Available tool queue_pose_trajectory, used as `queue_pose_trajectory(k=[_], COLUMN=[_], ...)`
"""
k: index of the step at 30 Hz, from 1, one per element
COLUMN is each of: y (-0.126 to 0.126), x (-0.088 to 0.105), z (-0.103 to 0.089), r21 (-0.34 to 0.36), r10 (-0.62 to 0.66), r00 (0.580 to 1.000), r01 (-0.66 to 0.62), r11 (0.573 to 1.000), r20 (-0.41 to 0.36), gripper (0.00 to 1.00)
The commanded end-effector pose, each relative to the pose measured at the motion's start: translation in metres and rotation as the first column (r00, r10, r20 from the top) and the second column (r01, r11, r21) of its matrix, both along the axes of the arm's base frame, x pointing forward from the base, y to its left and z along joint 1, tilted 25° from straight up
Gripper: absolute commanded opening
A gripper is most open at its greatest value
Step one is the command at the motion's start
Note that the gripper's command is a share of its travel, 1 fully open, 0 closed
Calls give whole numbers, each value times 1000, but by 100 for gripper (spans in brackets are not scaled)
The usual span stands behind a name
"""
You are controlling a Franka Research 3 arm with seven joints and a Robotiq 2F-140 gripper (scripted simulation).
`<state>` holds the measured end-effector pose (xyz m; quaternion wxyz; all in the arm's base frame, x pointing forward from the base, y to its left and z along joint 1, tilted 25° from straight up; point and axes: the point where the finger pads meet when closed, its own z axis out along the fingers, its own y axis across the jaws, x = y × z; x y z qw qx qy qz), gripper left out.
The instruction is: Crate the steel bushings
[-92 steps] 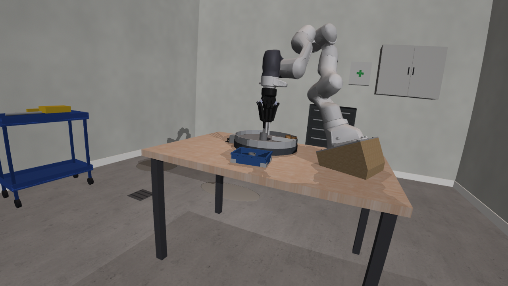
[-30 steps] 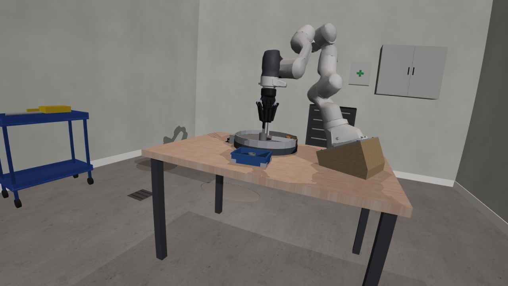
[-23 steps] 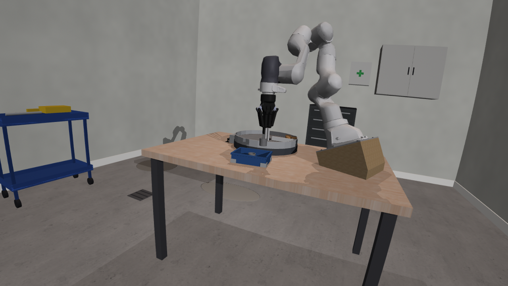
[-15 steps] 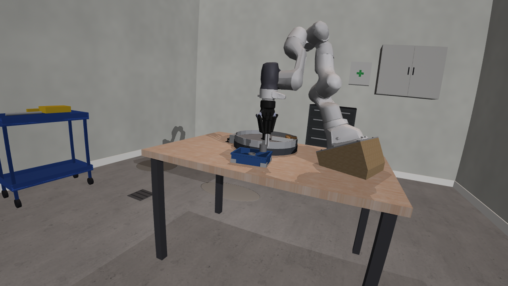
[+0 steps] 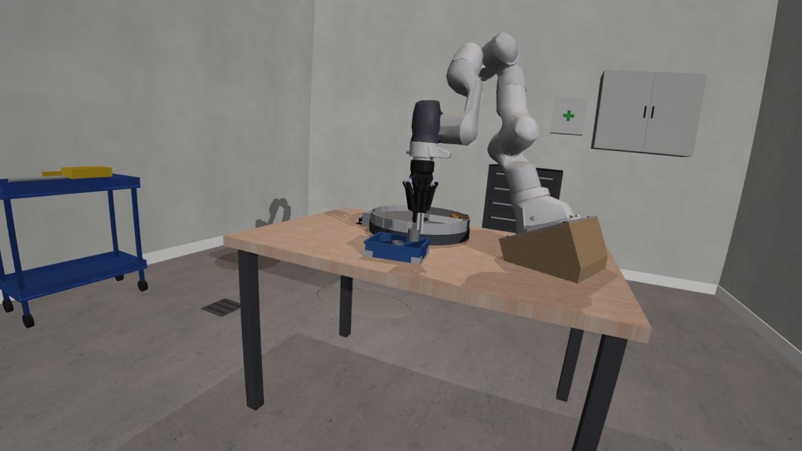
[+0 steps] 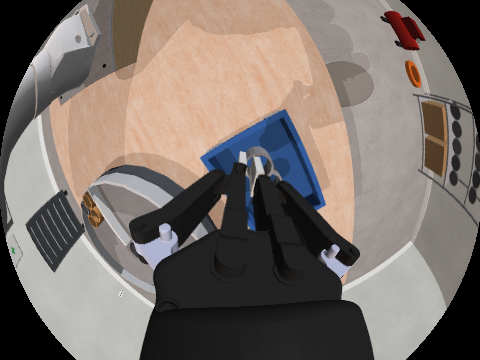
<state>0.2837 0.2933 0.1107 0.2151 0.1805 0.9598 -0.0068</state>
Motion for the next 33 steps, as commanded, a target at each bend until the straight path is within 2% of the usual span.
queue_pose_trajectory(k=[1, 33], y=[2, 2], x=[0, 1], z=[0, -2], r21=[10, 10], r10=[-9, -9], r00=[1000, 1000], r01=[9, 9], r11=[1000, 1000], r20=[3, 3], gripper=[0, 0])
